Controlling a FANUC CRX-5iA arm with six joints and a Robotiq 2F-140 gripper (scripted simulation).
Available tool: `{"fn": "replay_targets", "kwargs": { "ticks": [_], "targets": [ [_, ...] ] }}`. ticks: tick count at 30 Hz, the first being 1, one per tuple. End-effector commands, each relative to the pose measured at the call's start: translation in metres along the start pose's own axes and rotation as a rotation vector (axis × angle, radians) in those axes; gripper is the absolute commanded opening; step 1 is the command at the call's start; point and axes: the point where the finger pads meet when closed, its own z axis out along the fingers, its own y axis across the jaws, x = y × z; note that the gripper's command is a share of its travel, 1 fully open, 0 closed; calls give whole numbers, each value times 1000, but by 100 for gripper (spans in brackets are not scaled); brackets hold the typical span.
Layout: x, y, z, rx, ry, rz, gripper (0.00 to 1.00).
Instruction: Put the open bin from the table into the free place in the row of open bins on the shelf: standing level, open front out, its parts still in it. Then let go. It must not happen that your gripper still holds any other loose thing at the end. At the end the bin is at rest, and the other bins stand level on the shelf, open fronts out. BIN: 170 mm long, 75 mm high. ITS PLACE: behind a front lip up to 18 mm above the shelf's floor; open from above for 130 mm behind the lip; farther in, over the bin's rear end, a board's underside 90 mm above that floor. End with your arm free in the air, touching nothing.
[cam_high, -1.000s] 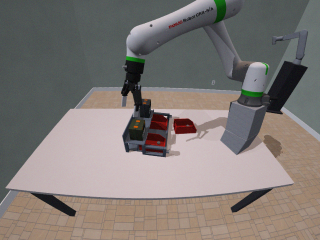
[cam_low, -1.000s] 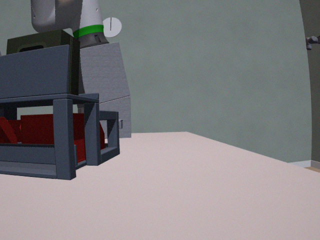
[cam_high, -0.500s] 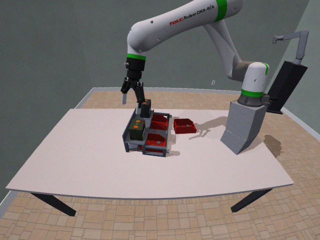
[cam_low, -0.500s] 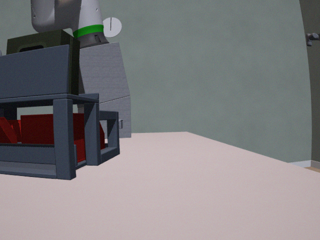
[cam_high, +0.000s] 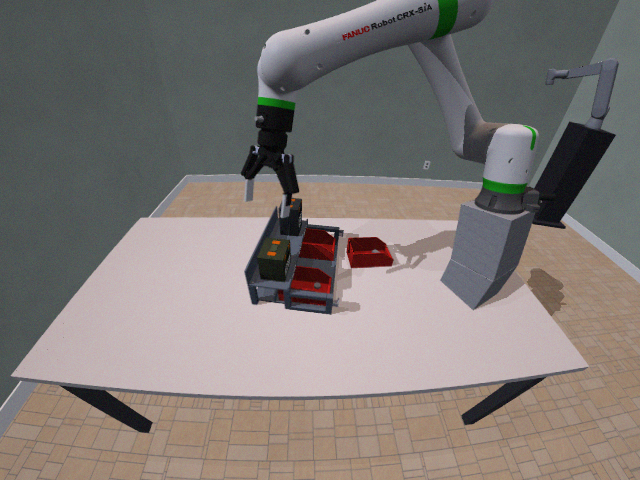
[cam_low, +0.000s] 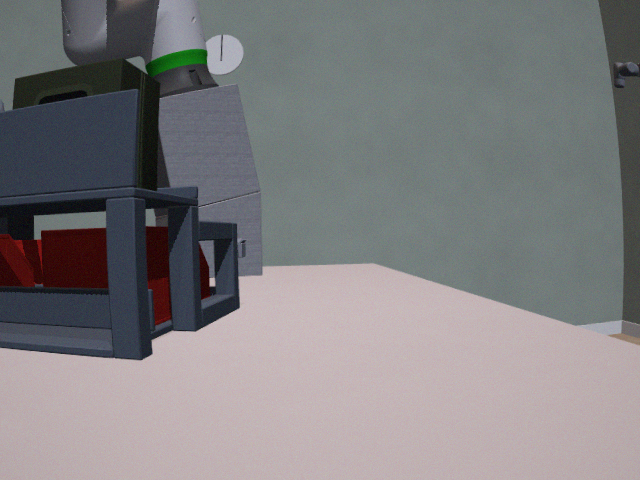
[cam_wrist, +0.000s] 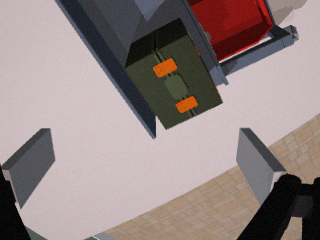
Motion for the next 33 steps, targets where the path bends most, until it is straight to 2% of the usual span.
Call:
{"fn": "replay_targets", "kwargs": {
  "ticks": [1,10,33],
  "targets": [
    [5,0,-8,-5,4,-60,100],
    [18,2,-28,-18,16,-199,100],
    [69,14,-101,-81,39,-732,100]
  ]
}}
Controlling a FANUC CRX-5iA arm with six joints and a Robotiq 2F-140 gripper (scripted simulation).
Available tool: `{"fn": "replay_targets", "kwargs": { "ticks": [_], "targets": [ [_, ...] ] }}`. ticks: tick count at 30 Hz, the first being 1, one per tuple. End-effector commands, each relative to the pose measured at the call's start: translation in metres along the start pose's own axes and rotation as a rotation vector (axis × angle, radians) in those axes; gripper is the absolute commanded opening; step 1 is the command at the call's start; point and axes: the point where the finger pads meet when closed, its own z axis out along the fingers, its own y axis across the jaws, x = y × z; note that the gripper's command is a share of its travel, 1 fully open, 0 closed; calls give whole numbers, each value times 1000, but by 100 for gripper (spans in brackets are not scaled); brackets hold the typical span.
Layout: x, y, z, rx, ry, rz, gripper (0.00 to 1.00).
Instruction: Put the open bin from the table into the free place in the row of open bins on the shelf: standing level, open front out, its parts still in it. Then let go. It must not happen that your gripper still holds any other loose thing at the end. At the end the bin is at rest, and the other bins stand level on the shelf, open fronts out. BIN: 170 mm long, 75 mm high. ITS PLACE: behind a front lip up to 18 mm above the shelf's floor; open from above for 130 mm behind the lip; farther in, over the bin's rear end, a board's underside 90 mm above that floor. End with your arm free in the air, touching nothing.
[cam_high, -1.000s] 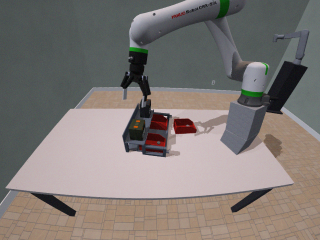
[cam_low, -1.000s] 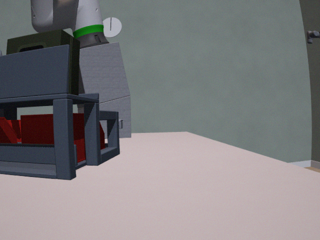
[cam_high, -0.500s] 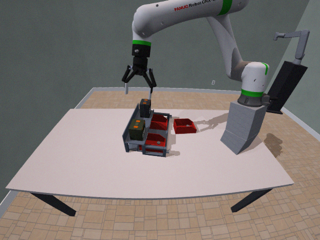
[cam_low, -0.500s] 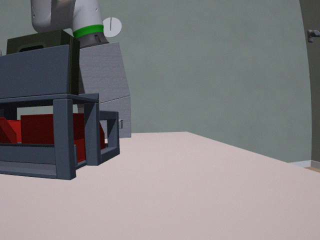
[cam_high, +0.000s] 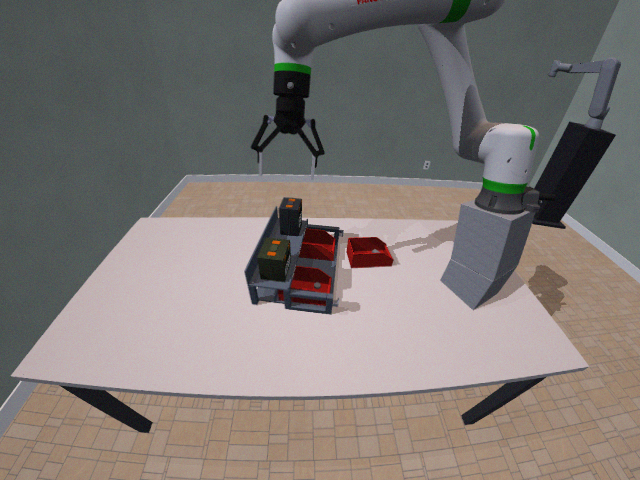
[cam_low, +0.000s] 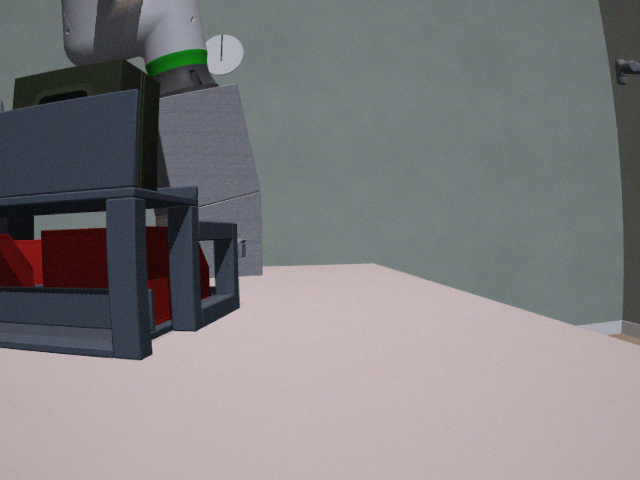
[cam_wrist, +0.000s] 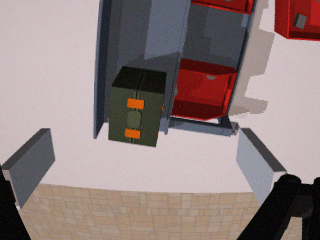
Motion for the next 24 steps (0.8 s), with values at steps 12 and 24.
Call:
{"fn": "replay_targets", "kwargs": {
  "ticks": [12,24],
  "targets": [
    [23,37,-49,-46,-8,-385,100],
    [42,79,-96,-88,-35,-767,100]
  ]
}}
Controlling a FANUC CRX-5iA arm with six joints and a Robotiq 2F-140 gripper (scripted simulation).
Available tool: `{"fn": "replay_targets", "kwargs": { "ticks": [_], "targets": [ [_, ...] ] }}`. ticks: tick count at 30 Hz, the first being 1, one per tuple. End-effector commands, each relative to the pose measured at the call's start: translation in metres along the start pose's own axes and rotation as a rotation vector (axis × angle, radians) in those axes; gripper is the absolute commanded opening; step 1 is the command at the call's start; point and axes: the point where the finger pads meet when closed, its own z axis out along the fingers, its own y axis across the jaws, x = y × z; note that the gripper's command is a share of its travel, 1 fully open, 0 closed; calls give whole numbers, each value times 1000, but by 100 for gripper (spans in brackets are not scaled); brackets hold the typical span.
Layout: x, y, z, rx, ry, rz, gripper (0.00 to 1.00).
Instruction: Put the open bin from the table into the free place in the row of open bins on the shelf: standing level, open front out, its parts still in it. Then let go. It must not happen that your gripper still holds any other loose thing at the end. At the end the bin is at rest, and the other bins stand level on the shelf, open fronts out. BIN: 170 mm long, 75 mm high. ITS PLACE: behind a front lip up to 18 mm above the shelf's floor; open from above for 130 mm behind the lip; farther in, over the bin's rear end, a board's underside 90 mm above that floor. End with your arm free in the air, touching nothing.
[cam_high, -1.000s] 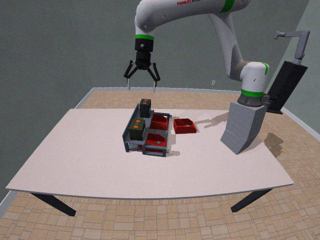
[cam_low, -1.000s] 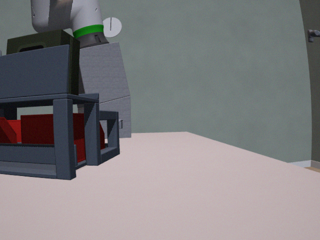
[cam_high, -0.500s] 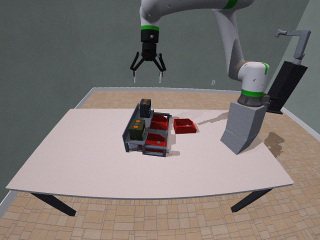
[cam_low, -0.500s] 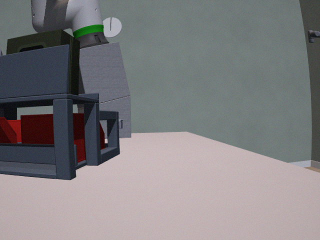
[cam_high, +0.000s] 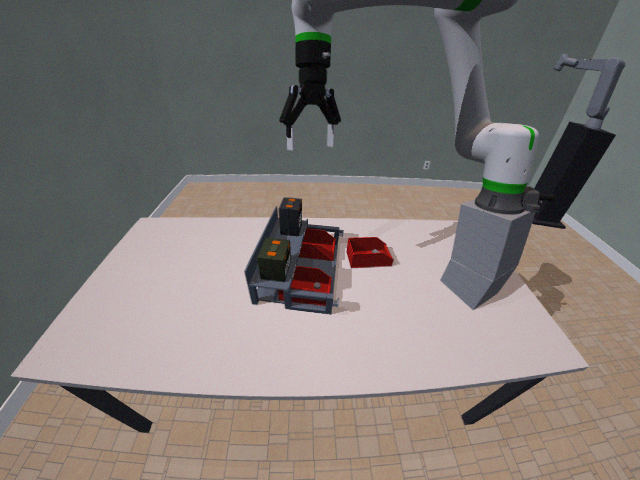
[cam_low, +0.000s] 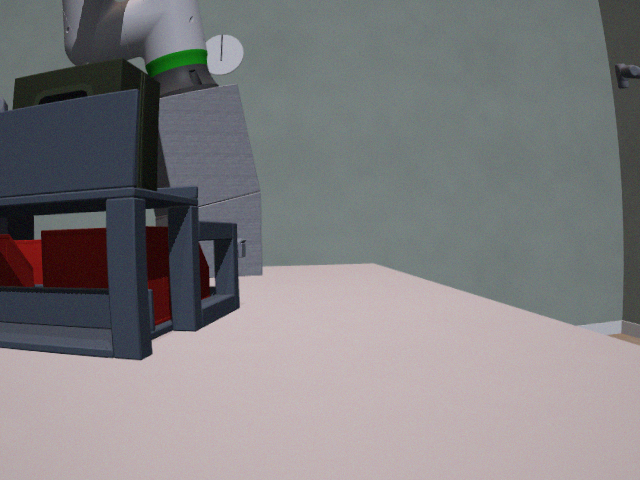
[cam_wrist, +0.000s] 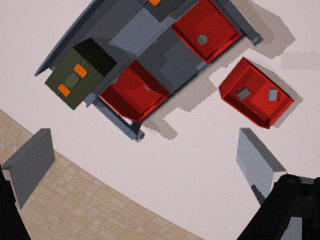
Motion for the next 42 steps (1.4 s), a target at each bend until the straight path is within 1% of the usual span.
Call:
{"fn": "replay_targets", "kwargs": {
  "ticks": [1,2,4,19,21,22,23,30,36,38,42],
  "targets": [
    [-5,18,-16,-10,-17,-147,100],
    [-6,22,-20,-13,-20,-179,100],
    [-6,22,-20,-13,-20,-179,100],
    [-27,84,-72,-36,-73,-660,100],
    [-27,84,-72,-36,-73,-660,100],
    [-29,88,-75,-37,-77,-691,100],
    [-29,91,-74,-40,-77,-710,100],
    [-22,97,-4,-101,-30,-699,100],
    [-22,106,50,-143,9,-710,100],
    [-22,106,50,-143,9,-710,100],
    [-25,114,82,-165,32,-726,100]
  ]
}}
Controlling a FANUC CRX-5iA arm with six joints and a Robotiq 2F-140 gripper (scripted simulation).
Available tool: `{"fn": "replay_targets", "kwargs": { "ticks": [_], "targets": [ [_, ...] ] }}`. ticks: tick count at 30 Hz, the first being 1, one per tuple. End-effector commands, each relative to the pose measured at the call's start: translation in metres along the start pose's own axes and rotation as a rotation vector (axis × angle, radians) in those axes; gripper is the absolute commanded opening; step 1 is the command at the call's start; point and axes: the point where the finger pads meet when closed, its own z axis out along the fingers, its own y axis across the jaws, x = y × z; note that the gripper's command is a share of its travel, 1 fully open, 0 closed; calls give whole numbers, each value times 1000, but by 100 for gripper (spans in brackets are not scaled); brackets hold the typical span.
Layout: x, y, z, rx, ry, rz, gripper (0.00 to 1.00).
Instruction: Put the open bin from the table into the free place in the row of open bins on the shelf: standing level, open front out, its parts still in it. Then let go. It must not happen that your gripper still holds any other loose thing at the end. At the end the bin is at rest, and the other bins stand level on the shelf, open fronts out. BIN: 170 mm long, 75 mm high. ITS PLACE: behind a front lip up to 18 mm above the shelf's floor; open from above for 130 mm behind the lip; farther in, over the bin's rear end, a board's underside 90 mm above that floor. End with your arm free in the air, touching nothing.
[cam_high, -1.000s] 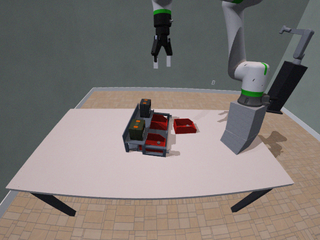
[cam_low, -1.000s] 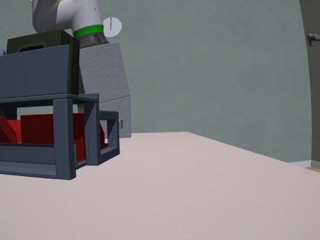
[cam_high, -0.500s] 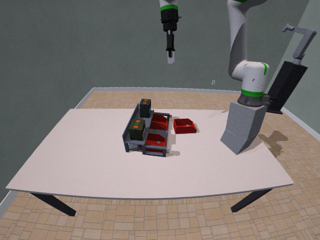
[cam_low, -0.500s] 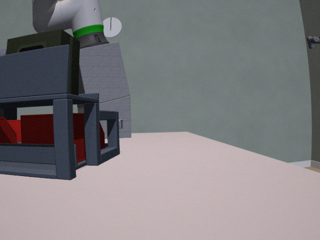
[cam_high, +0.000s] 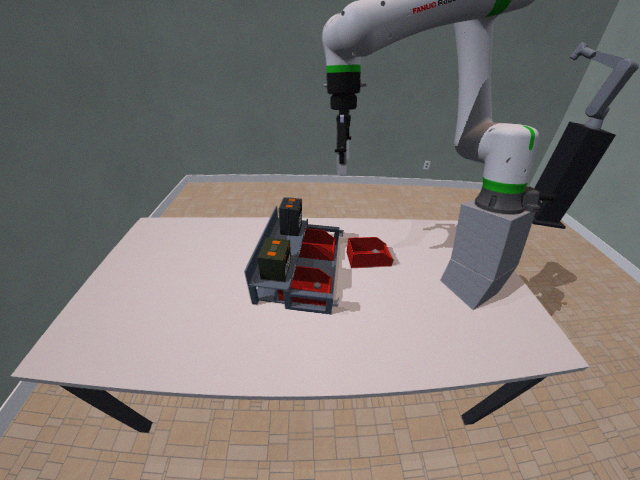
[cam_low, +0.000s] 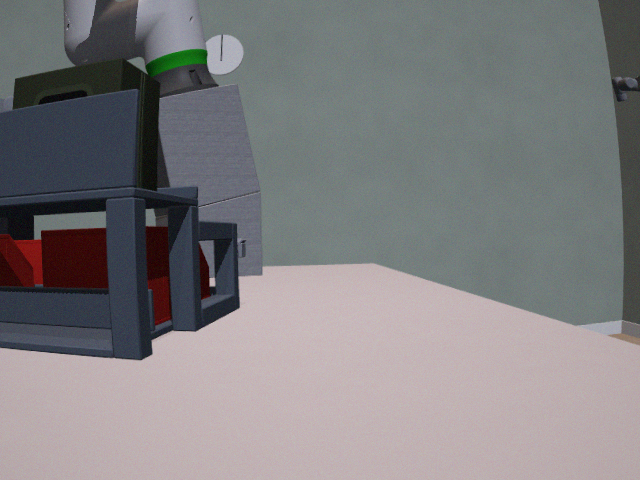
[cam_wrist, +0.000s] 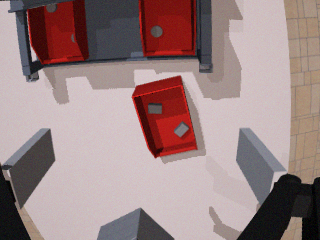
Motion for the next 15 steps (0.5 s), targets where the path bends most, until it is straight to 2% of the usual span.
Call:
{"fn": "replay_targets", "kwargs": {
  "ticks": [1,11,13,15],
  "targets": [
    [-4,-1,30,-27,18,-11,100],
    [-26,-5,98,-69,50,-66,100],
    [-26,-5,98,-69,50,-66,100],
    [-32,-6,110,-74,56,-78,100]
  ]
}}
